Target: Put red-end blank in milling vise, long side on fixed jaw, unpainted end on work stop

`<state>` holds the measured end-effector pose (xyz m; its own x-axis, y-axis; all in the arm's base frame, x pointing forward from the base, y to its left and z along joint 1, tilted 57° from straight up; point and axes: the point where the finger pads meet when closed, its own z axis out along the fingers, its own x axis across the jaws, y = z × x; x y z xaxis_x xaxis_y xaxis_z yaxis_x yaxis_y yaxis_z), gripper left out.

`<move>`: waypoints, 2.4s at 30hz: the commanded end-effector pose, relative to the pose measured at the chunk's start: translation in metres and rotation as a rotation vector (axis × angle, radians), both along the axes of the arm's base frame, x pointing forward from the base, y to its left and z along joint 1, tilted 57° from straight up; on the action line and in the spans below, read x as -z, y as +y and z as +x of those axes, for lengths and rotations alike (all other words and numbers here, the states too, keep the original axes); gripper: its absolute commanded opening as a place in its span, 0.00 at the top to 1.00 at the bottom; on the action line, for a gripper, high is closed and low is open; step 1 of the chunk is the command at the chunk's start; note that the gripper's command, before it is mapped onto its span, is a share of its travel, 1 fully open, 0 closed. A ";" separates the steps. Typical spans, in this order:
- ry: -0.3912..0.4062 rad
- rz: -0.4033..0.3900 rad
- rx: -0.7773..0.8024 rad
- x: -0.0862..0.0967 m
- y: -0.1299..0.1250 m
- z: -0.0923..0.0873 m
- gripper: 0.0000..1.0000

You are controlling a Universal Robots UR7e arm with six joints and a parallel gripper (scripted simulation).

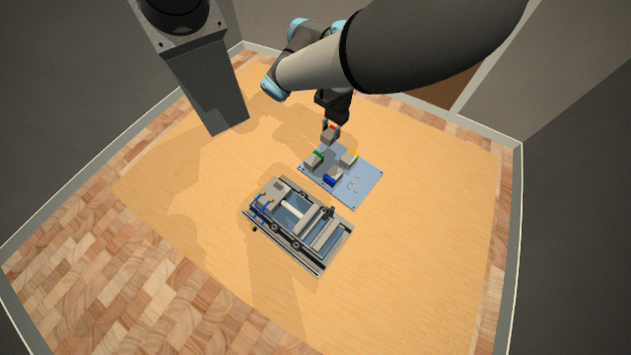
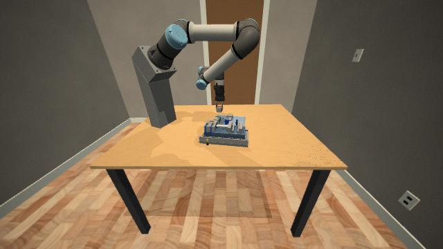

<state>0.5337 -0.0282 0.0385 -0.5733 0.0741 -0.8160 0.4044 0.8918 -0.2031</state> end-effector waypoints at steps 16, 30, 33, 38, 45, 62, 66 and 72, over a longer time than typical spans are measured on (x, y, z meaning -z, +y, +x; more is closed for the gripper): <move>-0.001 0.000 0.000 -0.017 0.014 -0.022 1.00; -0.001 0.000 0.000 -0.041 0.034 -0.053 1.00; -0.001 0.000 0.000 -0.041 0.034 -0.053 1.00; -0.001 0.000 -0.001 -0.042 0.034 -0.054 1.00; -0.001 0.000 0.000 -0.043 0.035 -0.056 1.00; -0.001 0.000 0.000 -0.040 0.033 -0.052 1.00; -0.001 0.000 0.000 -0.040 0.033 -0.052 1.00; -0.001 0.000 0.000 -0.039 0.032 -0.050 1.00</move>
<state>0.4822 0.0041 0.0776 -0.5734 0.0742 -0.8159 0.4044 0.8917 -0.2031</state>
